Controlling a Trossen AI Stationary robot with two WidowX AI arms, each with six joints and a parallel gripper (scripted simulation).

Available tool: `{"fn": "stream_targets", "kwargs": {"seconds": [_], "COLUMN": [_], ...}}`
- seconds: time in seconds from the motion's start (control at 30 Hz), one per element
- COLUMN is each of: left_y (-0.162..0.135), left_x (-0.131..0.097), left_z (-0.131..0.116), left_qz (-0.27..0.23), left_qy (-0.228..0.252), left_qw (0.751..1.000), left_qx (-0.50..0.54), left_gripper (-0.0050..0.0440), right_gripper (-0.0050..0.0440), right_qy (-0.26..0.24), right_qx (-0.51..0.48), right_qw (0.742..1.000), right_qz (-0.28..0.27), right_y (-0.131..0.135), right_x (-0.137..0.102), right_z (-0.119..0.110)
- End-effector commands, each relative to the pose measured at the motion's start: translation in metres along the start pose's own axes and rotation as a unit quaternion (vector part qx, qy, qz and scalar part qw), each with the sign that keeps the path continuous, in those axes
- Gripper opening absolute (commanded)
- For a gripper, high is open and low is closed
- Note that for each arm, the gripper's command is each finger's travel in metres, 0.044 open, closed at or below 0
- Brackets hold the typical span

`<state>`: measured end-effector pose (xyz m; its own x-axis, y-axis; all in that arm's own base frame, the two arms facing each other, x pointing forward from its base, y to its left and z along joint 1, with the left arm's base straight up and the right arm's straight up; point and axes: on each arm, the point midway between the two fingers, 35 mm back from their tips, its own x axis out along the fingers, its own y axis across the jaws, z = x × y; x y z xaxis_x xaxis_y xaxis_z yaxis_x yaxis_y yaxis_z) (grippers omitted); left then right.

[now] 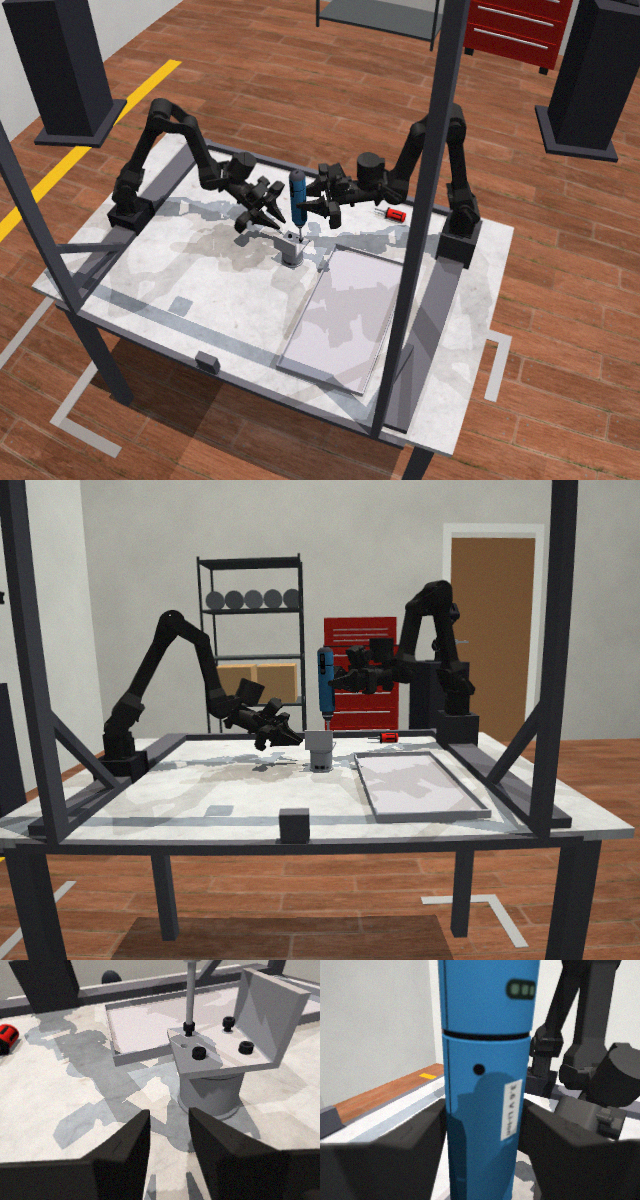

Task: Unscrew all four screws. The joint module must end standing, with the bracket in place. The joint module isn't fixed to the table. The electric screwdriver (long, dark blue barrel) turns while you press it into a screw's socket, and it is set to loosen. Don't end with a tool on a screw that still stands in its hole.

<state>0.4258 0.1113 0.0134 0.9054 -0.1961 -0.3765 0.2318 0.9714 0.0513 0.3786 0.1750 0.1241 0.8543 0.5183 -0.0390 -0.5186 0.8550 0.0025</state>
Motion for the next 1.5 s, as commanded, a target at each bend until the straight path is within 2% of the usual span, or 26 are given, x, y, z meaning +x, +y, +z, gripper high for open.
{"fn": "stream_targets", "kwargs": {"seconds": [0.0, 0.3, 0.67, 0.87, 0.93, 1.23, 1.47], "left_y": [0.013, 0.001, -0.009, -0.011, -0.011, -0.017, -0.018], "left_x": [-0.005, -0.008, -0.013, 0.012, 0.012, 0.064, 0.075], "left_z": [0.030, 0.061, 0.085, 0.074, 0.074, 0.068, 0.067], "left_qz": [0.013, -0.017, -0.038, -0.040, -0.040, -0.040, -0.040], "left_qy": [0.001, 0.028, 0.048, 0.056, 0.056, 0.054, 0.054], "left_qw": [1.000, 0.999, 0.998, 0.998, 0.998, 0.998, 0.998], "left_qx": [0.015, 0.012, 0.010, 0.000, 0.000, -0.001, -0.001], "left_gripper": [0.0100, 0.0100, 0.0100, 0.0100, 0.0100, 0.0100, 0.0100], "right_gripper": [0.0160, 0.0160, 0.0160, 0.0160, 0.0160, 0.0160, 0.0160], "right_qy": [-0.012, -0.012, -0.012, -0.012, -0.012, -0.012, -0.012], "right_qx": [-0.002, -0.002, -0.002, -0.002, -0.002, -0.002, -0.002], "right_qw": [1.000, 1.000, 1.000, 1.000, 1.000, 1.000, 1.000], "right_qz": [-0.001, -0.001, -0.001, -0.001, -0.001, -0.001, -0.001], "right_y": [0.000, 0.000, 0.000, 0.000, 0.000, 0.000, 0.000], "right_x": [0.001, 0.001, 0.001, 0.001, 0.001, 0.001, 0.001], "right_z": [0.010, 0.010, 0.010, 0.010, 0.010, 0.010, 0.010]}}
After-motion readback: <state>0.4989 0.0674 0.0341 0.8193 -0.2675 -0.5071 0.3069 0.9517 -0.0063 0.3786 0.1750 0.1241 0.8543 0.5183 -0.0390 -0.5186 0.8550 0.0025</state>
